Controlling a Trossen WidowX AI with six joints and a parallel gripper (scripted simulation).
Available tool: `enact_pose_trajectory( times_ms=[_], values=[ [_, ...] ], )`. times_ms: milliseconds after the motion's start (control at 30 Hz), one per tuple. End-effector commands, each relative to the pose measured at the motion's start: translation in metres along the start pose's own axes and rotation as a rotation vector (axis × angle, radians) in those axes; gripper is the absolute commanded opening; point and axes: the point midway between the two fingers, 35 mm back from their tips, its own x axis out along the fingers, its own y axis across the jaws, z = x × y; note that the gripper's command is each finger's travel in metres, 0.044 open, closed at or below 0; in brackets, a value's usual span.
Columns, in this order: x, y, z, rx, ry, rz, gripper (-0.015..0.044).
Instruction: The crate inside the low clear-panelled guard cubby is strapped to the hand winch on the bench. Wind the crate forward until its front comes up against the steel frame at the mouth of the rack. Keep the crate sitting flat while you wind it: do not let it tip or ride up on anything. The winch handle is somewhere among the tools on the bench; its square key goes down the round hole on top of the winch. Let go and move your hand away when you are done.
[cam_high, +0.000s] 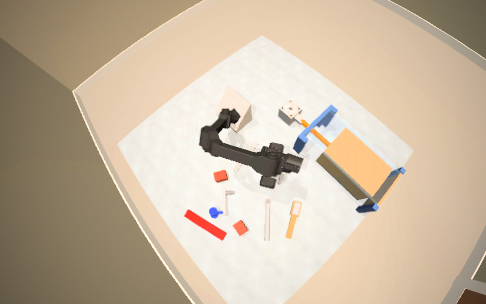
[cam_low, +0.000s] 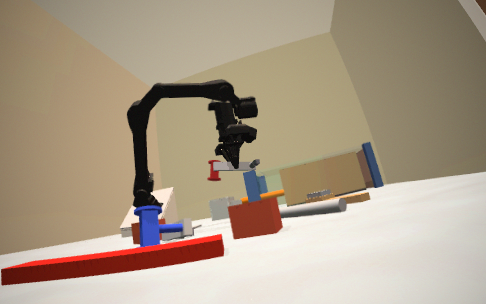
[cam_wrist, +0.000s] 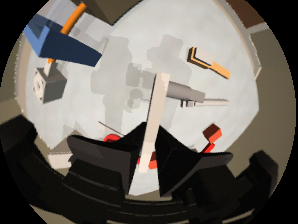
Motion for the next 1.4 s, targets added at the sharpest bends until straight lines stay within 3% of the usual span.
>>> enact_pose_trajectory(
  times_ms=[0, 467, 1367],
  values=[
    [-0.018, 0.001, -0.005, -0.005, 0.007, 0.0, 0.0],
    [-0.017, 0.005, -0.003, -0.008, 0.005, 0.0, 0.0],
    [-0.037, 0.203, 0.021, -0.042, -0.056, 0.058, 0.0]
  ],
)
